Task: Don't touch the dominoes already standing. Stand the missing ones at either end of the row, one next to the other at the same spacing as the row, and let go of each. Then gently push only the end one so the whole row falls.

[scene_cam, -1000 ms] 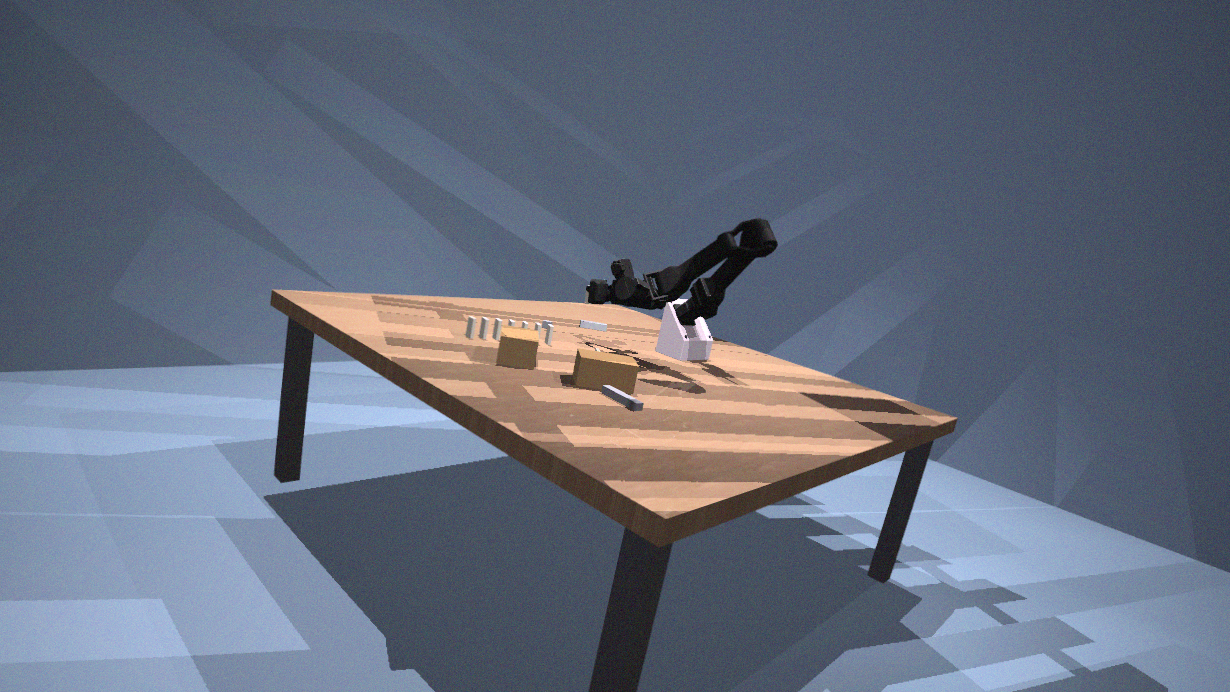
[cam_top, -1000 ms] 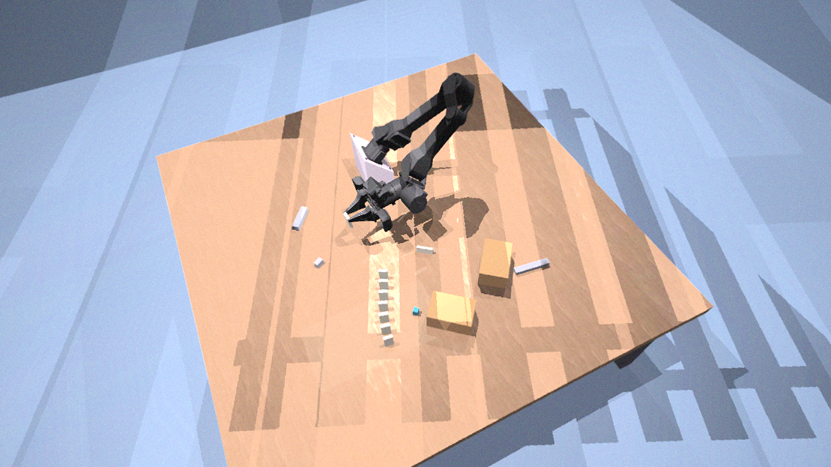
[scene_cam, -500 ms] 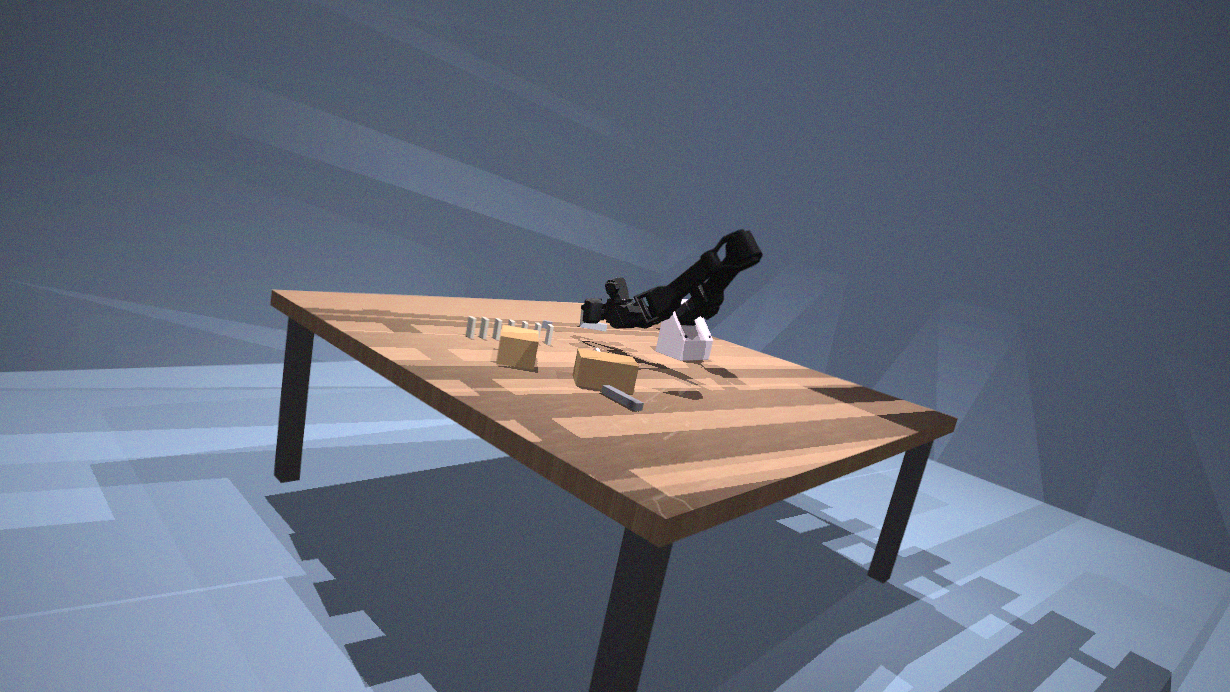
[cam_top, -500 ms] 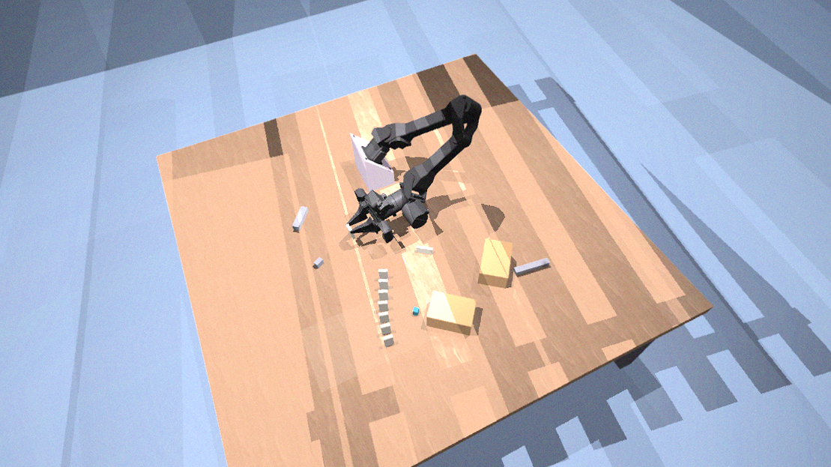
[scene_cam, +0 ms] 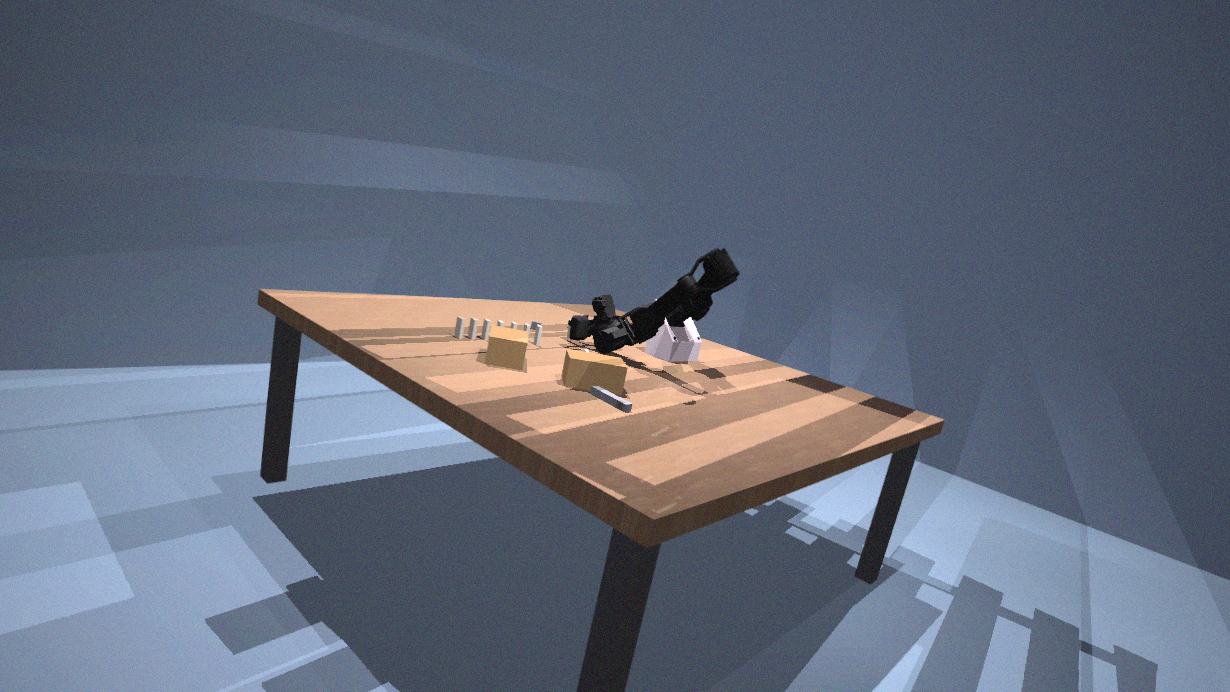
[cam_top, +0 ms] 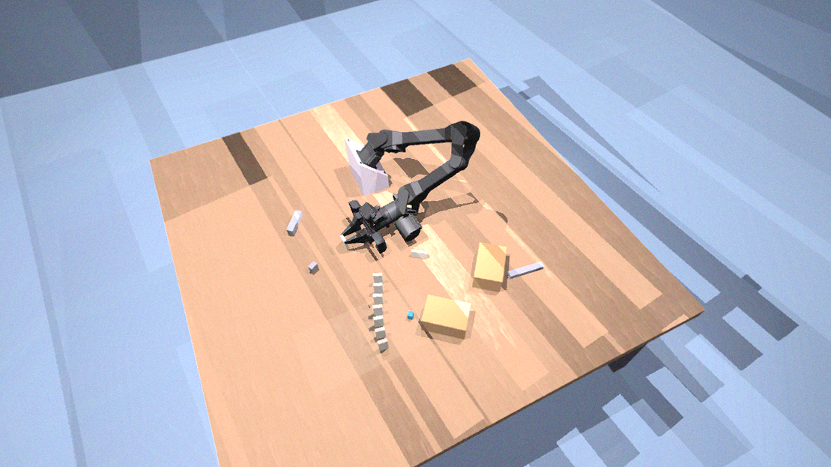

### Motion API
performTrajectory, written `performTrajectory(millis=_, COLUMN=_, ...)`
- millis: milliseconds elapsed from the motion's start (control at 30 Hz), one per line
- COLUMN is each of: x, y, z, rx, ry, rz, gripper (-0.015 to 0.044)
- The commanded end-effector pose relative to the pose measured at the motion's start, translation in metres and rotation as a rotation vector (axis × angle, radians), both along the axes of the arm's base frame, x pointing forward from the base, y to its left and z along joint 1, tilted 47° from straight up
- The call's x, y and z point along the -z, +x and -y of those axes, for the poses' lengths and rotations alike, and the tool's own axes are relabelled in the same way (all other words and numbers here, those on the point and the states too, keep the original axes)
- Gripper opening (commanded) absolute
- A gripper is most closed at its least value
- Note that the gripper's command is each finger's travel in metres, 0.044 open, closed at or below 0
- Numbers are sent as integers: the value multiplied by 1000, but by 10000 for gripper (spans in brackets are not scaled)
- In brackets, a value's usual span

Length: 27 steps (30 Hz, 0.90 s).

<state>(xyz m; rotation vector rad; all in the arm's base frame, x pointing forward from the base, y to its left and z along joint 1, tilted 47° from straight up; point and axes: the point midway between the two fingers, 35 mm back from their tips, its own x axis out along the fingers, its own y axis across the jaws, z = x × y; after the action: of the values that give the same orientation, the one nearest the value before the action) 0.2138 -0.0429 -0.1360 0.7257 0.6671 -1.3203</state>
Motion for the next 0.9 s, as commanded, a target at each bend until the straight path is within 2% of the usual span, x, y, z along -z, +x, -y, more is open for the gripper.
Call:
performTrajectory(millis=0, x=2, y=0, z=-2, rx=1, ry=-4, rz=5, gripper=107)
performTrajectory(millis=200, x=2, y=0, z=-2, rx=1, ry=-4, rz=5, gripper=107)
performTrajectory(millis=633, x=2, y=0, z=-2, rx=1, ry=-4, rz=5, gripper=440)
performTrajectory(millis=767, x=-2, y=1, z=3, rx=1, ry=-3, rz=5, gripper=440)
performTrajectory(millis=867, x=-23, y=2, z=24, rx=0, ry=-1, rz=4, gripper=440)
